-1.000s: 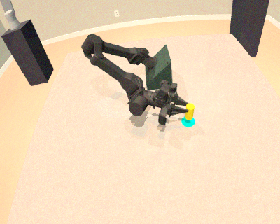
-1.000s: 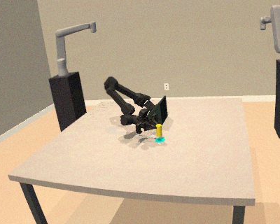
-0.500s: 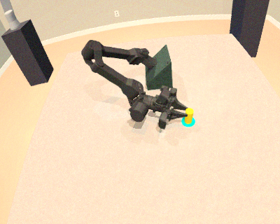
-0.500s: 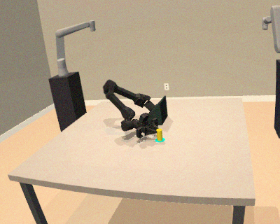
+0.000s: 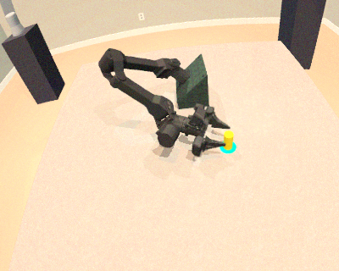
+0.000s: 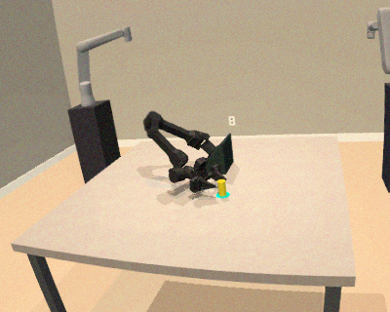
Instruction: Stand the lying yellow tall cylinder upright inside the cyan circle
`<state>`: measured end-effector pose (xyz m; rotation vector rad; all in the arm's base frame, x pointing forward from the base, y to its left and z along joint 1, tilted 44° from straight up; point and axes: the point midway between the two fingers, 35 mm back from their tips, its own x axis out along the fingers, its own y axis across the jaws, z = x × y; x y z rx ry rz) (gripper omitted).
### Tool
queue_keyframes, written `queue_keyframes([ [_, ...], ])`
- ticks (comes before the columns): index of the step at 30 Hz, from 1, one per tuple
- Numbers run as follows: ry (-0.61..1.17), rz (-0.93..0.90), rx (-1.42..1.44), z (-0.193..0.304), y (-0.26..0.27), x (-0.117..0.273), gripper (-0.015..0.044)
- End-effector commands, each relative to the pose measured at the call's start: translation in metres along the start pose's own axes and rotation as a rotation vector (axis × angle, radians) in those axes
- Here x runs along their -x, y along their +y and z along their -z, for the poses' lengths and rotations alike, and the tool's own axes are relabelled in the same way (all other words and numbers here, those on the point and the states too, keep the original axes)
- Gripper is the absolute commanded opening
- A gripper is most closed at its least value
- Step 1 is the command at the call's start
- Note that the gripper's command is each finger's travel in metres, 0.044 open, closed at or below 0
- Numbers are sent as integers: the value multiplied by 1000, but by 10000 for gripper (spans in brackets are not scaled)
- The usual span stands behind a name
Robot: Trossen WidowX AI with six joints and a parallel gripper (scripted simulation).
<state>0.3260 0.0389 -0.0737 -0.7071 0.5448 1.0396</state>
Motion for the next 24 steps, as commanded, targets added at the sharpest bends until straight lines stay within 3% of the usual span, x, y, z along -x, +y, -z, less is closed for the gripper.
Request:
queue_keyframes([
  [1, -4, 1, 6, 0, -1, 0, 400],
  [5, -3, 1, 6, -6, -1, 0, 400],
  [18, -10, -1, 9, -89, 0, 6, 400],
  [24, 210, -98, -127, -84, -5, -21, 400],
])
